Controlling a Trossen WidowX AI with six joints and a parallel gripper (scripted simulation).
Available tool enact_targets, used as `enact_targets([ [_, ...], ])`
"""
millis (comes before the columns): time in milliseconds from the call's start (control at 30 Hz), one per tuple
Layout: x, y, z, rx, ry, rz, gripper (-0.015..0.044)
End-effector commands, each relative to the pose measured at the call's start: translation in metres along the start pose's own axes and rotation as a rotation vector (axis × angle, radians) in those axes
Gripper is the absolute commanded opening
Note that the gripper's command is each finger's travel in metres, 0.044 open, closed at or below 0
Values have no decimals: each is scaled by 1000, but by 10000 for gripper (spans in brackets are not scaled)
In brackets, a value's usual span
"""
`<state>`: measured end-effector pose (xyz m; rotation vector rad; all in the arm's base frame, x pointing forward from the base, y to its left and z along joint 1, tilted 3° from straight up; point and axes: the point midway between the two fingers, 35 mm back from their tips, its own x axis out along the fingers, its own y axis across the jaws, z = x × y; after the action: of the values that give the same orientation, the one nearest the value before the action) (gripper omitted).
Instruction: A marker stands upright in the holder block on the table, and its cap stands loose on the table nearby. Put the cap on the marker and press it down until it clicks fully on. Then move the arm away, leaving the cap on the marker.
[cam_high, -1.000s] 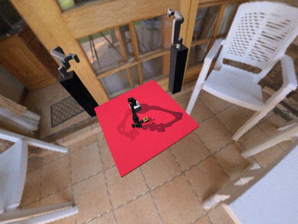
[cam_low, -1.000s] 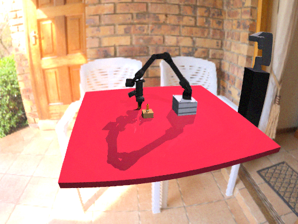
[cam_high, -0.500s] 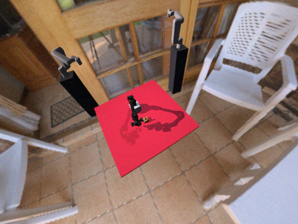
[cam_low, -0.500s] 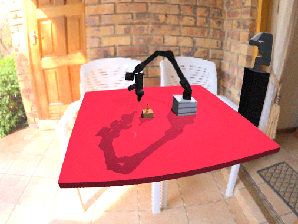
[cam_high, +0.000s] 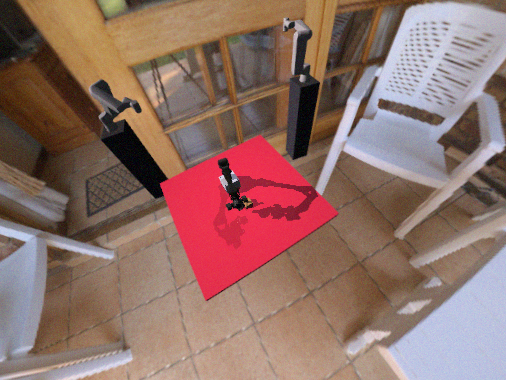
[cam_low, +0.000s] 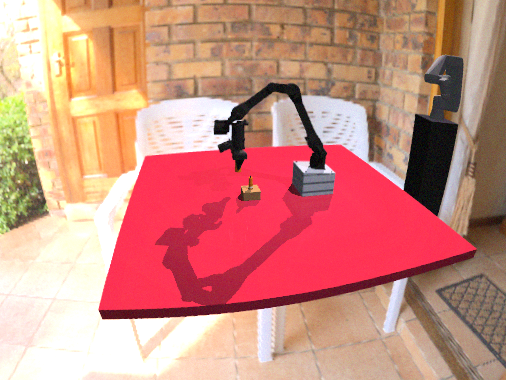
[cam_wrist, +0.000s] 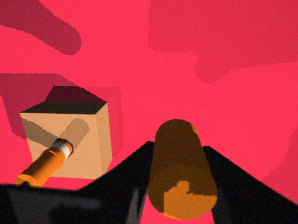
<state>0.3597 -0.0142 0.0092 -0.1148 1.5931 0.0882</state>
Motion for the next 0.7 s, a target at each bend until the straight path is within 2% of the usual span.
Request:
enact_targets([
  [0, -7, 15, -4, 4, -1, 5, 0],
  [667, -34, 91, -32, 3, 2, 12, 0],
])
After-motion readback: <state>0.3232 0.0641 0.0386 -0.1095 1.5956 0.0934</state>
